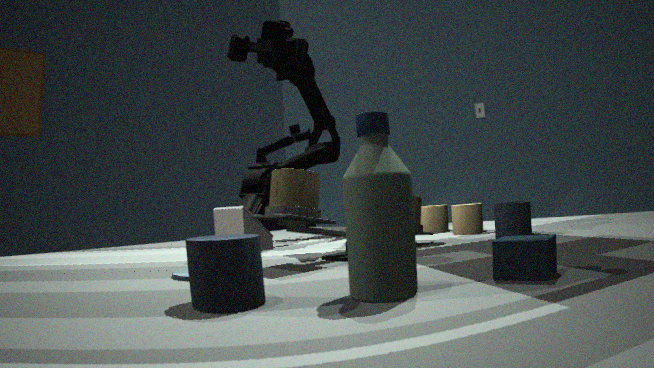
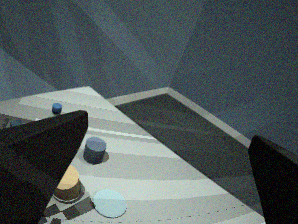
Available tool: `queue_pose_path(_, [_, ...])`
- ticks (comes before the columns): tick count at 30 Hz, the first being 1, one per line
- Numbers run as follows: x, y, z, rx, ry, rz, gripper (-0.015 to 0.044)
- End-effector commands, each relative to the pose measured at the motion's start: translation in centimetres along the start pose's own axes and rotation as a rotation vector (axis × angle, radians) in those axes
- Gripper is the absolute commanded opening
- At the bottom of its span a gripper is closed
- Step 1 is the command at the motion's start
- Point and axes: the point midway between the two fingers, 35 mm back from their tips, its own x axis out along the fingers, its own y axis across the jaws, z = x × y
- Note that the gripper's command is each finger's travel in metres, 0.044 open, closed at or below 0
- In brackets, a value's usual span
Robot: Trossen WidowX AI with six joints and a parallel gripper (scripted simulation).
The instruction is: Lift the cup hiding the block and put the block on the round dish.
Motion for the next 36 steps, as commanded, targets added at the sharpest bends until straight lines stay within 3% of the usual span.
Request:
queue_pose_path(1, [2.0, 1.6, -2.1, -0.046, 0.094, 0.115, 0.044])
queue_pose_path(15, [5.5, 7.1, -8.3, -0.157, 0.329, 0.493, 0.044])
queue_pose_path(30, [5.6, 13.1, -14.5, -0.187, 0.519, 0.916, 0.044])
queue_pose_path(36, [5.4, 13.5, -15.0, -0.184, 0.532, 0.952, 0.044])
